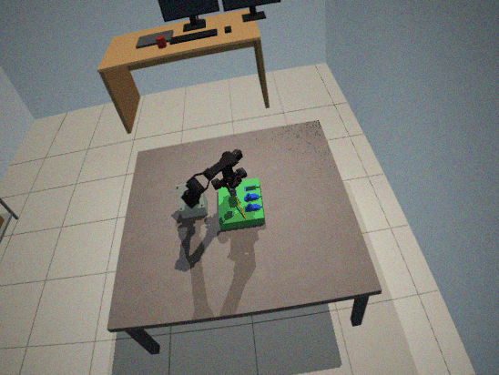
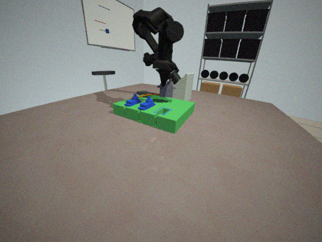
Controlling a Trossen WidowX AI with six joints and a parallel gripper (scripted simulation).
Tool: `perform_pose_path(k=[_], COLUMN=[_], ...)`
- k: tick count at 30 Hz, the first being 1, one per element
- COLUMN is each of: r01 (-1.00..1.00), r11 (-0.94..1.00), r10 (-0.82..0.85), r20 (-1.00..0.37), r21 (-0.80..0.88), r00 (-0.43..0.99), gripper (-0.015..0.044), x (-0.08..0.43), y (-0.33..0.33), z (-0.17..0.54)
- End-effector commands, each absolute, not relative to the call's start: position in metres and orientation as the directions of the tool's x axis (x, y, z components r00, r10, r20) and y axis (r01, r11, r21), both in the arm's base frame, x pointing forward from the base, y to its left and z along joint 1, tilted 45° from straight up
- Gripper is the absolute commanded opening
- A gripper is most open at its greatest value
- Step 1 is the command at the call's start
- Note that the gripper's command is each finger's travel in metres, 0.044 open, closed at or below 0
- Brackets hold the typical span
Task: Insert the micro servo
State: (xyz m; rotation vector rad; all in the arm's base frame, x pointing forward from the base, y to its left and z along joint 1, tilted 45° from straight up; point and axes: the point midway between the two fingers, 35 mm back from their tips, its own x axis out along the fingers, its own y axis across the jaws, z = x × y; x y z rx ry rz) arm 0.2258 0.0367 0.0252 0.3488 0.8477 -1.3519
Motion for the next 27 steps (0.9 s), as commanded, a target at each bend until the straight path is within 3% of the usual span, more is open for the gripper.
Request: perform_pose_path(k=[1, 13, 27], r01=[0.946, 0.941, 0.706], r11=[0.226, 0.237, 0.502], r10=[-0.701, -0.701, -0.701], r20=[-0.713, -0.713, -0.713], r21=[-0.232, -0.242, -0.500], r00=[-0.007, -0.007, -0.007], gripper=[0.0000, 0.0000, 0.0000], x=[0.228, 0.229, 0.229], y=[0.052, 0.078, 0.078], z=[0.014, -0.012, -0.012])
